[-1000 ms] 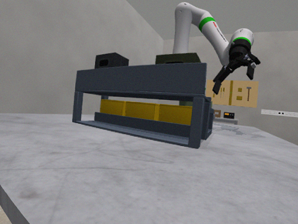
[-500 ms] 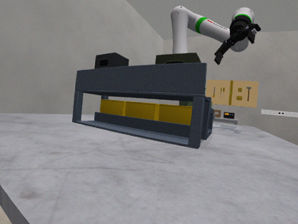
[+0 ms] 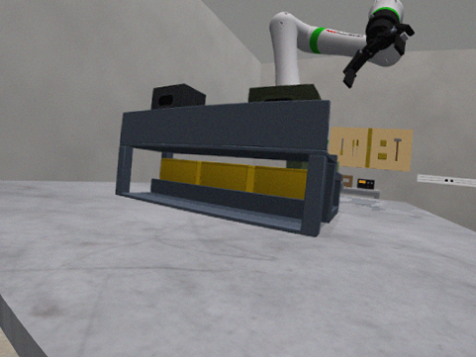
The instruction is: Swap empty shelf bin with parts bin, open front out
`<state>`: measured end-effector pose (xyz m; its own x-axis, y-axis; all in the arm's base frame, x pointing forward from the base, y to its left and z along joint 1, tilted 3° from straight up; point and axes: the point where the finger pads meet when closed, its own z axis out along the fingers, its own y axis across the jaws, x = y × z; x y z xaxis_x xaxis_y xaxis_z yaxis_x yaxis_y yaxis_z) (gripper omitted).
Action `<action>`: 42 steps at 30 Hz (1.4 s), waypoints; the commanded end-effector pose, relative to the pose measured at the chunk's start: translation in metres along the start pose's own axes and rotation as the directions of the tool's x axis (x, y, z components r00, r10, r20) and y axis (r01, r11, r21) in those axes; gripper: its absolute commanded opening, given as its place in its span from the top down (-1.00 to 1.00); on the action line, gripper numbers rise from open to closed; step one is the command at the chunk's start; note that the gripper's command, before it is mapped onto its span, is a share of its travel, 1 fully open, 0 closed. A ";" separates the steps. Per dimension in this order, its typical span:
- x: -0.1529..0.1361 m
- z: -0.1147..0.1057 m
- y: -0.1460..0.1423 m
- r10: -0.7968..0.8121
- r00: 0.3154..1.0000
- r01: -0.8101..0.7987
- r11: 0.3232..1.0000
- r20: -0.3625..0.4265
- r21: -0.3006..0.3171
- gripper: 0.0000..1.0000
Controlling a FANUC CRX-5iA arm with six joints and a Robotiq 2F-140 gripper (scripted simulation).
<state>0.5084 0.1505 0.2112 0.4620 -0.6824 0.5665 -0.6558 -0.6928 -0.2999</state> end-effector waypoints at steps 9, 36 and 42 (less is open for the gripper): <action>0.003 0.000 0.001 0.031 1.000 -0.031 1.000 -0.001 -0.003 -1.00; 0.058 0.022 0.041 0.700 0.713 -0.700 0.708 -0.044 -0.090 -1.00; 0.073 0.028 0.052 0.832 0.550 -0.833 0.543 -0.066 -0.107 -1.00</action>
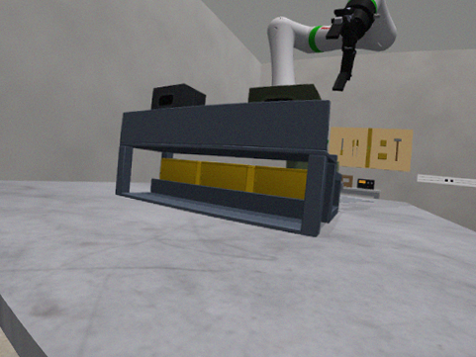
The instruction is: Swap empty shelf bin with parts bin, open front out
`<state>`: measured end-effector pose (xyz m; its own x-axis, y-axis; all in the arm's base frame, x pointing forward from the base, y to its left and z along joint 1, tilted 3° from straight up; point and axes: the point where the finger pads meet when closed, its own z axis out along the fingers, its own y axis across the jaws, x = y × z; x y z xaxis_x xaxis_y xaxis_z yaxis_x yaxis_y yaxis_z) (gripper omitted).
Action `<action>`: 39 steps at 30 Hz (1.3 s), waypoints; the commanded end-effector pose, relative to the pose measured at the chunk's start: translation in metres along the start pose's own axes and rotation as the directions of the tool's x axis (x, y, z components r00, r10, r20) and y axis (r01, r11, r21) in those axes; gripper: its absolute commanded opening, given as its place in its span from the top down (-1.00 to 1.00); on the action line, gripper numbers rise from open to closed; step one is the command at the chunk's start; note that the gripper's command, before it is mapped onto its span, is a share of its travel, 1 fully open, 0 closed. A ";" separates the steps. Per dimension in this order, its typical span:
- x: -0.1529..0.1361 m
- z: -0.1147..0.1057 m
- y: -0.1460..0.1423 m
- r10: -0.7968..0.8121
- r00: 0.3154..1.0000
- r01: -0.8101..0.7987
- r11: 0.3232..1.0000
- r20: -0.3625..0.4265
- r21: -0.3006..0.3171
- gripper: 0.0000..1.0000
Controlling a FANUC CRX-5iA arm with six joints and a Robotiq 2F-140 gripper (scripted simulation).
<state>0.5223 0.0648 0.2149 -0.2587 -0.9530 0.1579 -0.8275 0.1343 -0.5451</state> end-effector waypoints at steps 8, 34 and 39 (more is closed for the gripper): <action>0.045 0.017 -0.016 0.516 0.857 -0.516 0.854 -0.022 -0.061 -1.00; 0.123 0.045 -0.041 0.985 0.123 -0.987 0.108 -0.119 -0.123 -1.00; 0.128 0.047 -0.043 0.990 0.065 -0.991 0.049 -0.127 -0.123 -1.00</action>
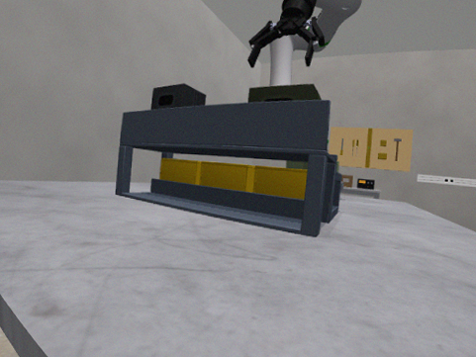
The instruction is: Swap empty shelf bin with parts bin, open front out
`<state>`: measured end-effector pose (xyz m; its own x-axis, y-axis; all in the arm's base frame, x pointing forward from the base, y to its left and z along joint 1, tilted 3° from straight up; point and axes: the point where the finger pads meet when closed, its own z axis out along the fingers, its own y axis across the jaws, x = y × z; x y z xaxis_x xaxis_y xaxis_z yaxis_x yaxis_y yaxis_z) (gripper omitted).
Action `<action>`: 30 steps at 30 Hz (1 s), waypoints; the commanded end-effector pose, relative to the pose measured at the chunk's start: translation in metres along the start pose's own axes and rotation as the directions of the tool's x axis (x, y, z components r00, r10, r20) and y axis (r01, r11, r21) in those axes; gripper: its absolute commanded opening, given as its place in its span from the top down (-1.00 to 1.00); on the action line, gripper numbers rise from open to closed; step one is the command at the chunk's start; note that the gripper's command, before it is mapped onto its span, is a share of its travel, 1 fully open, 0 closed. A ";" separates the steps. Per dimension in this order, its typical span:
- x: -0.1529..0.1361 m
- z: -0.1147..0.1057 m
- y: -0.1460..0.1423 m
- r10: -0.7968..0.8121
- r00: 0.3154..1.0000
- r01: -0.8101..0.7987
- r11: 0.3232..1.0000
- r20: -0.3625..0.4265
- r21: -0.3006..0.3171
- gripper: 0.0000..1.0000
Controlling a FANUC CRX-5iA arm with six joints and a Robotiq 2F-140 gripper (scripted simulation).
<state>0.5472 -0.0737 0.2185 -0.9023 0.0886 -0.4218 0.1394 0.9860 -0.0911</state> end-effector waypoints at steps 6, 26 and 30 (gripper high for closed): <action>-0.002 0.000 -0.003 0.033 0.999 -0.033 0.999 0.001 -0.004 -1.00; 0.033 0.084 0.003 0.034 0.999 -0.034 0.999 0.001 -0.005 -1.00; 0.039 0.098 0.005 0.034 0.999 -0.034 0.999 0.001 -0.005 -1.00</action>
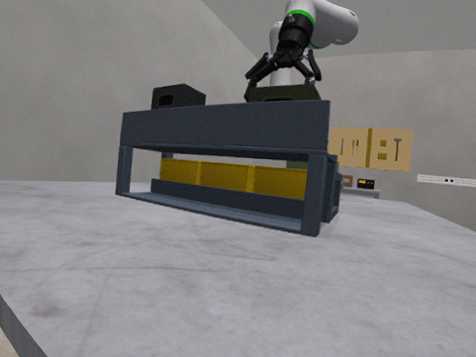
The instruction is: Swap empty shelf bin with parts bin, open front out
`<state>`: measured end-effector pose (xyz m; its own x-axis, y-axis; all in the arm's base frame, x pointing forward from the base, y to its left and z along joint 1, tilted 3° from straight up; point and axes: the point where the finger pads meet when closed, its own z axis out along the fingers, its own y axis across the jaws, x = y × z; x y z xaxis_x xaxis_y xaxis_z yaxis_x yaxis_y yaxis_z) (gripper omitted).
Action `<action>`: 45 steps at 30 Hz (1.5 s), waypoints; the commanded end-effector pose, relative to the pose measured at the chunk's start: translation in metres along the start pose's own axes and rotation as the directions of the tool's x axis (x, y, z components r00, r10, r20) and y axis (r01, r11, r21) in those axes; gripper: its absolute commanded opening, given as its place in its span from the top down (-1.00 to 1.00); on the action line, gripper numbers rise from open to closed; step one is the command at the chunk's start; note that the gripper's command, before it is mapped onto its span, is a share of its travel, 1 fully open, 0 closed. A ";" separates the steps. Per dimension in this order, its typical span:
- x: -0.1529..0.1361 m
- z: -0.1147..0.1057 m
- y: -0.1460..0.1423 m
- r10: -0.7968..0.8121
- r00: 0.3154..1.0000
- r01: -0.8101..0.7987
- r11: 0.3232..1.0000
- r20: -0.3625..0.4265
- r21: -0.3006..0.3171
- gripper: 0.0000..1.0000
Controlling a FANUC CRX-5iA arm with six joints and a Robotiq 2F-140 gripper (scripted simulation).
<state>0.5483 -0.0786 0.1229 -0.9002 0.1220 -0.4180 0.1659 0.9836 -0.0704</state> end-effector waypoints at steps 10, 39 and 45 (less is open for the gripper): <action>0.014 0.043 0.002 0.001 1.000 -0.001 1.000 0.008 0.003 -1.00; 0.014 0.044 0.002 0.001 1.000 -0.001 1.000 0.008 0.003 -1.00; 0.014 0.044 0.002 0.001 1.000 -0.001 1.000 0.008 0.003 -1.00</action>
<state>0.5531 -0.0804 0.0766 -0.8974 0.1221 -0.4241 0.1681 0.9831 -0.0728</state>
